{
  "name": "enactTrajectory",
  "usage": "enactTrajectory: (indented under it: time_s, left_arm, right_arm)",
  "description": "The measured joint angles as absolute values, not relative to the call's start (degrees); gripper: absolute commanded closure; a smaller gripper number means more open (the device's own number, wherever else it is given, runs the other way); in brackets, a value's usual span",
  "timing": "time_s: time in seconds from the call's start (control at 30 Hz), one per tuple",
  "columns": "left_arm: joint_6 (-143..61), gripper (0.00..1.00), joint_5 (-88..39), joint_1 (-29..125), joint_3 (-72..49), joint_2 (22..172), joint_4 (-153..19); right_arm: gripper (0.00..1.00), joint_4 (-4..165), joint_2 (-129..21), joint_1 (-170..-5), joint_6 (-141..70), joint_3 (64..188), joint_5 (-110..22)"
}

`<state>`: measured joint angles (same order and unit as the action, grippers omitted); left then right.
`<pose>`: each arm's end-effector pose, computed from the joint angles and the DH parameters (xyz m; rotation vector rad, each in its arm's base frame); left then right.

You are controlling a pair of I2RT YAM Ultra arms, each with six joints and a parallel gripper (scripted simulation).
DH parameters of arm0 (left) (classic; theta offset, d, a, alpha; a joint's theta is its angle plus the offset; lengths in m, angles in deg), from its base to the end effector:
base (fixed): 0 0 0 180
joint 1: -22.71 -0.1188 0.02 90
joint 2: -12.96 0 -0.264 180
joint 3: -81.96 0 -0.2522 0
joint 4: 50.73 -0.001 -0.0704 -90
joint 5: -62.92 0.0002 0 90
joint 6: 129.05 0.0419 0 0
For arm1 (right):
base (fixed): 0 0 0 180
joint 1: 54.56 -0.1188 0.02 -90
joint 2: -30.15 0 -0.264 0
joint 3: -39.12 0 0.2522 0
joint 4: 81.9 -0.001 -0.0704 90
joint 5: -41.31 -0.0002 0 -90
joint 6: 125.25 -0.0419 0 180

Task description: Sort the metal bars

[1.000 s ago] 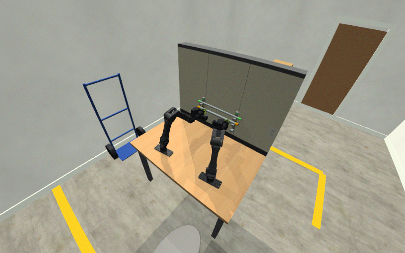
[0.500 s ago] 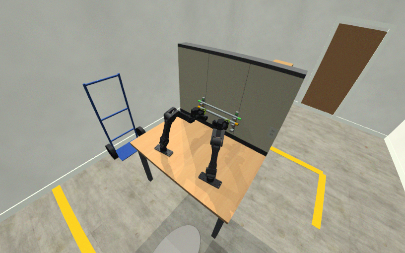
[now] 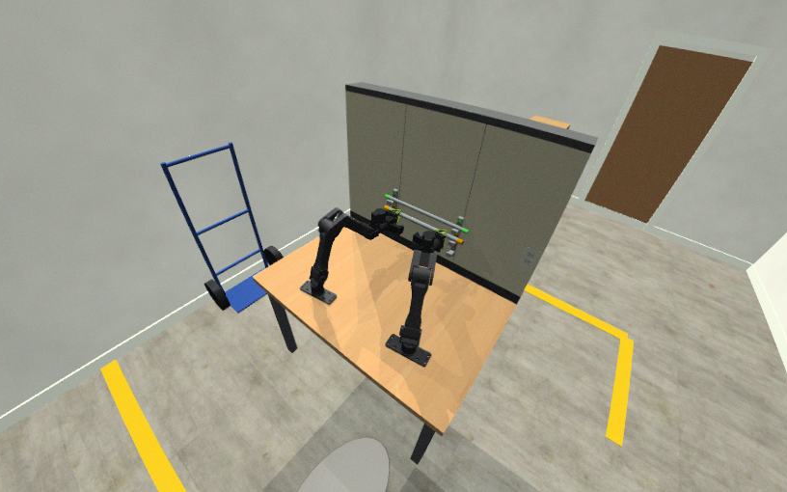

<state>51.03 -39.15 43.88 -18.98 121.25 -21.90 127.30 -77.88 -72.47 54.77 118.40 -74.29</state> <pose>0.4085 -0.1477 0.2453 1.2874 1.0945 1.0907 0.4154 0.1163 0.2492 -1.1354 1.3031 -1.3088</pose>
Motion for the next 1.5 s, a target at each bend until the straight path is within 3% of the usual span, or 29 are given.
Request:
enactTrajectory:
  time_s: [0.5,1.5]
  left_arm:
    - [51.05,0.31,-39.15,43.88,-18.98,121.25,-21.88]
    - [51.07,0.31,-39.31,43.88,-25.82,117.47,-20.20]
  right_arm:
    - [0.30,127.56,-77.88,-72.47,54.79,118.40,-74.27]
    - [0.30,129.20,-75.04,-73.56,54.81,112.58,-75.39]
